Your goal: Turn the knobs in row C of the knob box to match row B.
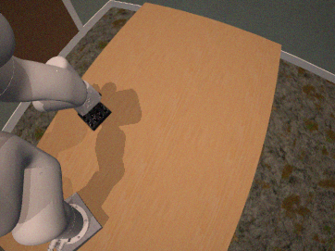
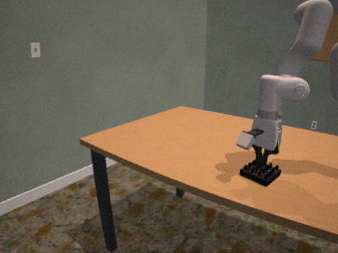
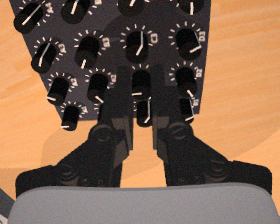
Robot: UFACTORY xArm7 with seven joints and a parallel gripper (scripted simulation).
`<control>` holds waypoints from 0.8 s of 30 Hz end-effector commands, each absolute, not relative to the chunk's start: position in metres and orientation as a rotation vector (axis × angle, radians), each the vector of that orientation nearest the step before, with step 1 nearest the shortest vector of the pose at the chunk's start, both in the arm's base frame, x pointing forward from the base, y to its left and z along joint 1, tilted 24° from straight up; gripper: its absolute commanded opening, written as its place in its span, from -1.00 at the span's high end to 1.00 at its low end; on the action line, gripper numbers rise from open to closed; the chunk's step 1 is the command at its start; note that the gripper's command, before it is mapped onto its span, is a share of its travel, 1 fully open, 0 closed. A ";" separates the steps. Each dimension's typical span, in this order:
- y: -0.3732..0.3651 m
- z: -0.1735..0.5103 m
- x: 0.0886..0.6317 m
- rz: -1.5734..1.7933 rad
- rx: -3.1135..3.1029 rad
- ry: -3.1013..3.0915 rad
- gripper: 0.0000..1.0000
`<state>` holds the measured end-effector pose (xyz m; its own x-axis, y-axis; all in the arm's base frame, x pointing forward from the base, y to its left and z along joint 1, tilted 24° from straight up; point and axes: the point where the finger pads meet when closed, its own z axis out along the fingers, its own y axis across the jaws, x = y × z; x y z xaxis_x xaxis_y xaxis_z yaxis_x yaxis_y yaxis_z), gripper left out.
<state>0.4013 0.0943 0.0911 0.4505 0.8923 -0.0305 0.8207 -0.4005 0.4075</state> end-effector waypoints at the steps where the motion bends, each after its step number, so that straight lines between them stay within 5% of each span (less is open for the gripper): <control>1: 0.095 0.092 0.402 0.274 2.340 1.454 0.84; 24: 0.095 0.092 0.402 0.232 2.210 1.627 0.84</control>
